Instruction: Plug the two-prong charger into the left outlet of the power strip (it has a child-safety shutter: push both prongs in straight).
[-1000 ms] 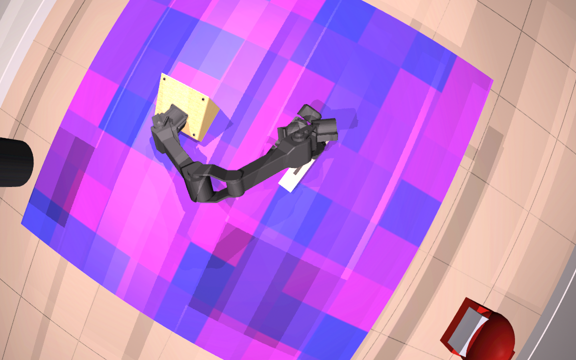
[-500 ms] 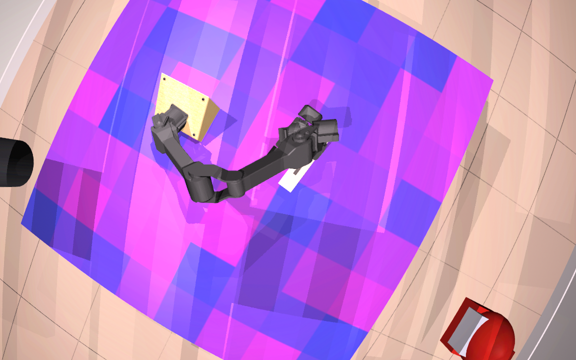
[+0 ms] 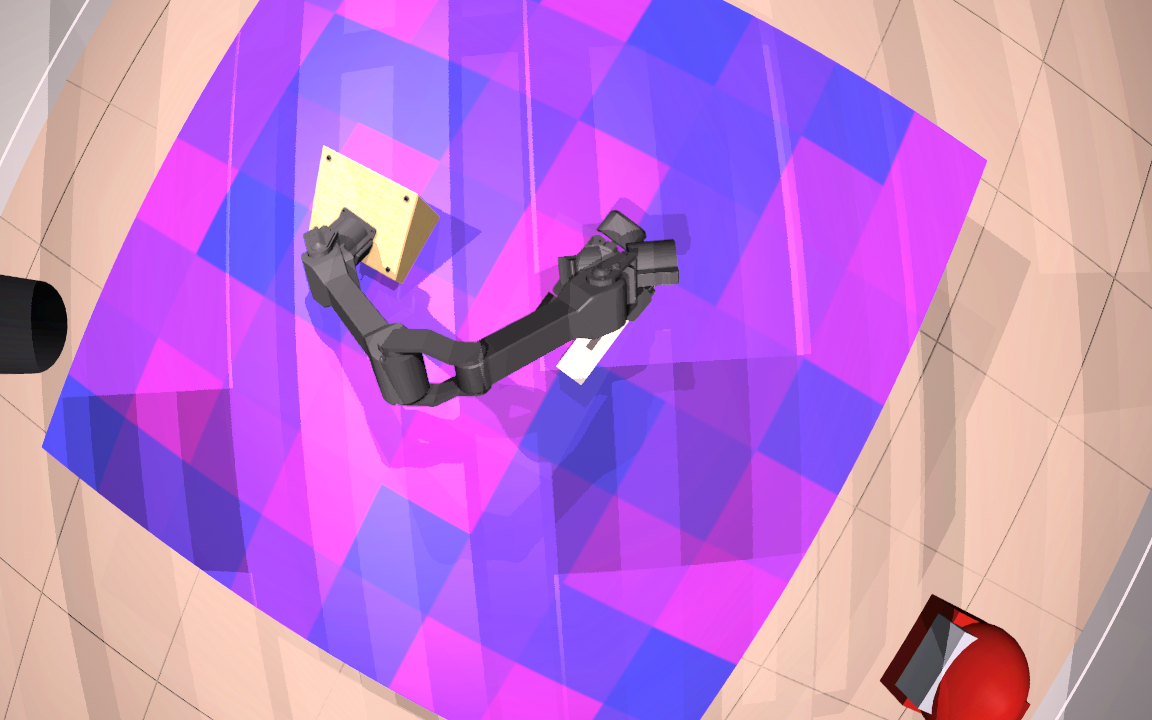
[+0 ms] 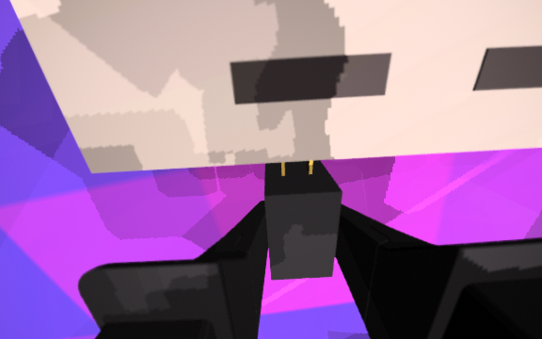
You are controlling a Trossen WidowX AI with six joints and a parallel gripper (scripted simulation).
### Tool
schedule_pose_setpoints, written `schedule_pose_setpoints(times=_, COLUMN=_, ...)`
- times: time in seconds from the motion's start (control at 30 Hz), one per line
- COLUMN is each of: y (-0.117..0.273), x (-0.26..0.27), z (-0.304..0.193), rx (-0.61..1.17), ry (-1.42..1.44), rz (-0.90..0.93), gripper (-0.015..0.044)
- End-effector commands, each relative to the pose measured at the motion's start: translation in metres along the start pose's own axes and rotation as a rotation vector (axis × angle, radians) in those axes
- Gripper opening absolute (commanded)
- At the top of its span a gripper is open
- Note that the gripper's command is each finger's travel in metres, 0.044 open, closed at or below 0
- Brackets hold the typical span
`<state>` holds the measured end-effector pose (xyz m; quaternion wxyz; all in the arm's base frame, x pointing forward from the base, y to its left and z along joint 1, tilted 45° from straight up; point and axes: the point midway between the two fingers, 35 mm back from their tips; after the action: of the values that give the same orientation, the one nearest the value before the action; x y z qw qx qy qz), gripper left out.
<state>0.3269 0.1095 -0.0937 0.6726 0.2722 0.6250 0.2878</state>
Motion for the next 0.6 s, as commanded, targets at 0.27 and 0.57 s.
schedule_pose_setpoints(times=0.27, y=0.0007, x=-0.0005, z=0.0033, rx=-0.004, ry=0.004, rz=-0.003, gripper=0.0000)
schedule_pose_setpoints(times=0.57, y=0.0010, x=-0.0005, z=0.0063, rx=-0.004, ry=0.004, rz=-0.003, gripper=0.0000)
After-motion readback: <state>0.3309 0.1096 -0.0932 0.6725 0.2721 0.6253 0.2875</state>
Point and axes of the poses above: the point midway between the two fingers, 35 mm back from their tips, its own y axis back along the fingers, its own x axis across the jaws, z = x × y, and after that the axes turned 1 degree about -y, right-handed
